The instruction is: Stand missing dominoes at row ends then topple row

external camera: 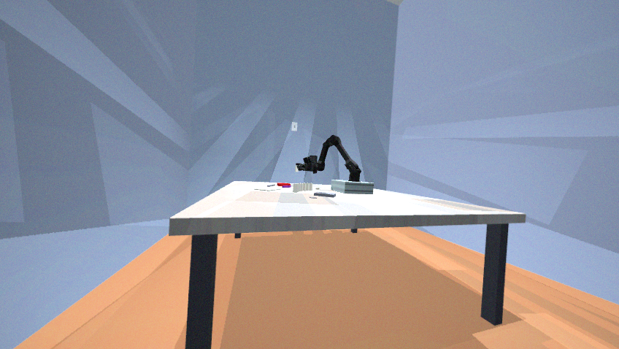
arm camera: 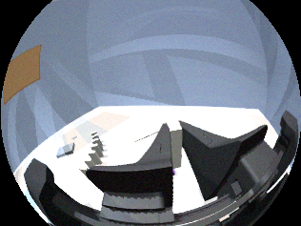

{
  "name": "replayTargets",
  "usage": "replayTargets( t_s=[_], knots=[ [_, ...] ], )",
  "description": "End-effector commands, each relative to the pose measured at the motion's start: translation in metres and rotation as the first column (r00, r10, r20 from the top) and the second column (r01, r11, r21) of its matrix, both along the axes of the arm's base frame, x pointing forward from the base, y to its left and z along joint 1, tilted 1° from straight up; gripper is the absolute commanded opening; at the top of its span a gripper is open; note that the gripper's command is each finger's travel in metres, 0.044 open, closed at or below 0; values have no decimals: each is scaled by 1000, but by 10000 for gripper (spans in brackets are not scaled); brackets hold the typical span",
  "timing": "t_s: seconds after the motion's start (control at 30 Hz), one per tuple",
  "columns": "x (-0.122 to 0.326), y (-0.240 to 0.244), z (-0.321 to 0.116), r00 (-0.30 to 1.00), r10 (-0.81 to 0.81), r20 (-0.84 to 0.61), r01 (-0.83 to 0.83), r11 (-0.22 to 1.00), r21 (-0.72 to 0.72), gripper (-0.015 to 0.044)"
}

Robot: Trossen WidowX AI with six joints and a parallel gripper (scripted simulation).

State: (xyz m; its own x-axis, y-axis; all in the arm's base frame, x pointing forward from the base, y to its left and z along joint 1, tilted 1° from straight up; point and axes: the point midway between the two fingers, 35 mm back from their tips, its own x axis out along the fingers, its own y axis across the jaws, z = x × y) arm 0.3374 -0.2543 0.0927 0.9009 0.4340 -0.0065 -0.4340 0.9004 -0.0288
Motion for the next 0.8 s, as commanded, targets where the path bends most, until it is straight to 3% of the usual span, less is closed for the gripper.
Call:
replayTargets(
  t_s=[0.0, 0.43, 0.77],
  knots=[
    [-3, 3, -1, 1000, 11, 2, -11, 1000, 1, 28],
    [-3, 3, -1, 1000, 11, 2, -11, 1000, 1, 28],
    [2, -1, -36, 1000, 10, 2, -10, 1000, 0, 28]
  ],
)
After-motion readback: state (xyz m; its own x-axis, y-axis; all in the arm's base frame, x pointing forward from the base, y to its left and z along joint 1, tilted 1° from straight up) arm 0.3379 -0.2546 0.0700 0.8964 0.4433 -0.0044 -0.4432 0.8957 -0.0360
